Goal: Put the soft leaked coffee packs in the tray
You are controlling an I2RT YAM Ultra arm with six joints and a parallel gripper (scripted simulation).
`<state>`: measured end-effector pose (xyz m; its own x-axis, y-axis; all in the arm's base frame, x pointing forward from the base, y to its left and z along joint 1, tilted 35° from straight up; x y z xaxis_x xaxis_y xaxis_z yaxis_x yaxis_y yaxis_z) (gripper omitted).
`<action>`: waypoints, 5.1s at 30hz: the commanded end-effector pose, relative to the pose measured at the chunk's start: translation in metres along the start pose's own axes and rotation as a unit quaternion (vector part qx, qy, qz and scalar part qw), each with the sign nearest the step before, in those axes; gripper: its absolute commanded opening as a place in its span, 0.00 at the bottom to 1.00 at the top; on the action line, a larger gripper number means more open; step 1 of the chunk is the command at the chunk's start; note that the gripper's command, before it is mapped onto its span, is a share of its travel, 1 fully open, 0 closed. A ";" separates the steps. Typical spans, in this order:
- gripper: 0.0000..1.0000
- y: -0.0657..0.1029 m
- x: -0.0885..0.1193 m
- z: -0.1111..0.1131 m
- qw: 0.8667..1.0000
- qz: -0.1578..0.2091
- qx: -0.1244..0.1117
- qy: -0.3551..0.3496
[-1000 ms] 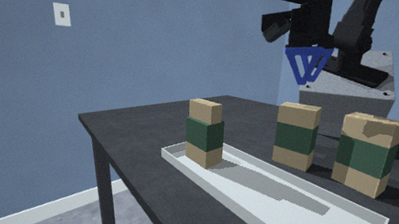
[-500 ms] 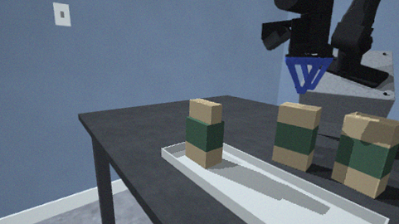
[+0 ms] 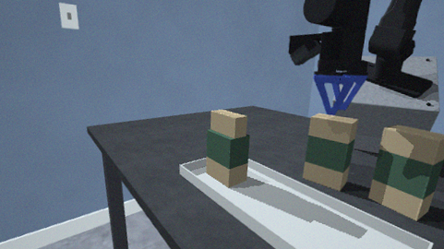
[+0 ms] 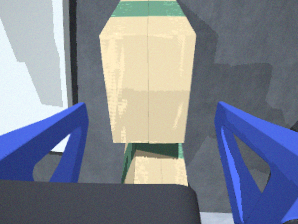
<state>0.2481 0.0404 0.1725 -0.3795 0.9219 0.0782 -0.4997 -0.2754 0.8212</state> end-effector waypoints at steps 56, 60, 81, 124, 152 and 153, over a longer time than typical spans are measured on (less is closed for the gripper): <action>0.79 -0.012 -0.005 -0.004 1.000 -0.007 0.005 -0.010; 0.79 -0.021 -0.001 -0.004 1.000 -0.003 0.006 -0.003; 0.79 -0.053 -0.003 -0.005 1.000 -0.005 0.006 -0.005; 0.79 -0.051 -0.002 -0.003 1.000 -0.006 0.000 -0.004; 0.79 -0.051 -0.002 -0.003 1.000 -0.006 0.000 -0.004; 0.26 -0.051 -0.002 -0.003 1.000 -0.006 0.000 -0.004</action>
<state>0.2762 0.0515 0.1381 -0.3761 0.9238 0.0720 -0.5158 -0.2733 0.8119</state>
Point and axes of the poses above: the point where the finger pads meet when closed, its own y axis back along the fingers, its own z axis across the jaws, x = y × z, the point moved 6 cm from there along y, back along the fingers, and after that the axes turned 1 degree about y, right-handed, at the moved point
